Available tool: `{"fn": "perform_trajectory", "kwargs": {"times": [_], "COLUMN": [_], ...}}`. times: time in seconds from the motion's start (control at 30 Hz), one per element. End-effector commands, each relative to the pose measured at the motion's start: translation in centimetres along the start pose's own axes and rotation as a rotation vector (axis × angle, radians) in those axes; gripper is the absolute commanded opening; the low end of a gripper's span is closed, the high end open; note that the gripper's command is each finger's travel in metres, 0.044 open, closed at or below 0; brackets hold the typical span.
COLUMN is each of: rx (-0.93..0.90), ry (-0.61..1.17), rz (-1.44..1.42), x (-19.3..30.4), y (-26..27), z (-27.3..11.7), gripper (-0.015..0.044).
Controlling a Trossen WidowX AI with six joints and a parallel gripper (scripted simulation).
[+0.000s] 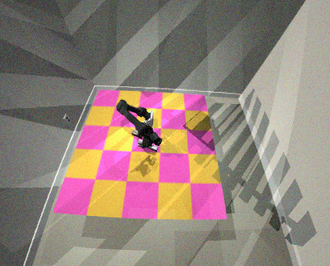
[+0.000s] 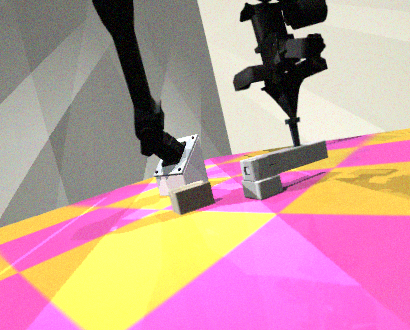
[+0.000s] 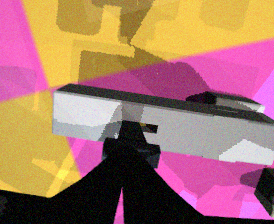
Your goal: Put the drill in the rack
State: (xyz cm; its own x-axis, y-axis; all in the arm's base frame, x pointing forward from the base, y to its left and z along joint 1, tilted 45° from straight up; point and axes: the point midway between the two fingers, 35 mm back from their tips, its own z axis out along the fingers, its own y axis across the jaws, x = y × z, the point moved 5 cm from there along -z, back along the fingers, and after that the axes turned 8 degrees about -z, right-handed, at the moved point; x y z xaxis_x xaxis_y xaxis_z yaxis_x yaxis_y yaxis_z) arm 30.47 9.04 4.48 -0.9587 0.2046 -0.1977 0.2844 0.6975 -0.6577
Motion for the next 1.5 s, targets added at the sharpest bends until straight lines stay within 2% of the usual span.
{"fn": "perform_trajectory", "kwargs": {"times": [0.0,0.37,0.5,0.7,0.8,0.83,0.93,1.27,1.47], "rx": [0.024,0.024,0.022,0.022,0.022,0.008,-0.007,-0.035,-0.028], "ry": [0.036,0.036,0.036,0.037,0.037,0.019,0.027,0.027,0.027], "rz": [-0.007,-0.007,-0.008,-0.008,-0.008,-0.022,-0.199,-0.928,-1.11], "x": [0.4,0.5,0.1,-0.3,-0.3,-0.4,-0.6,-0.4,0.0], "y": [-0.3,-0.5,-0.2,0.3,0.3,0.1,-1.6,-9.3,-11.4], "z": [1.7,2.4,0.6,-5.1,-5.3,-4.3,-3.5,0.5,1.7], "gripper": [0.0,0.0,0.0105,0.0263,0.0341,0.0368,0.044,0.044,0.044]}}
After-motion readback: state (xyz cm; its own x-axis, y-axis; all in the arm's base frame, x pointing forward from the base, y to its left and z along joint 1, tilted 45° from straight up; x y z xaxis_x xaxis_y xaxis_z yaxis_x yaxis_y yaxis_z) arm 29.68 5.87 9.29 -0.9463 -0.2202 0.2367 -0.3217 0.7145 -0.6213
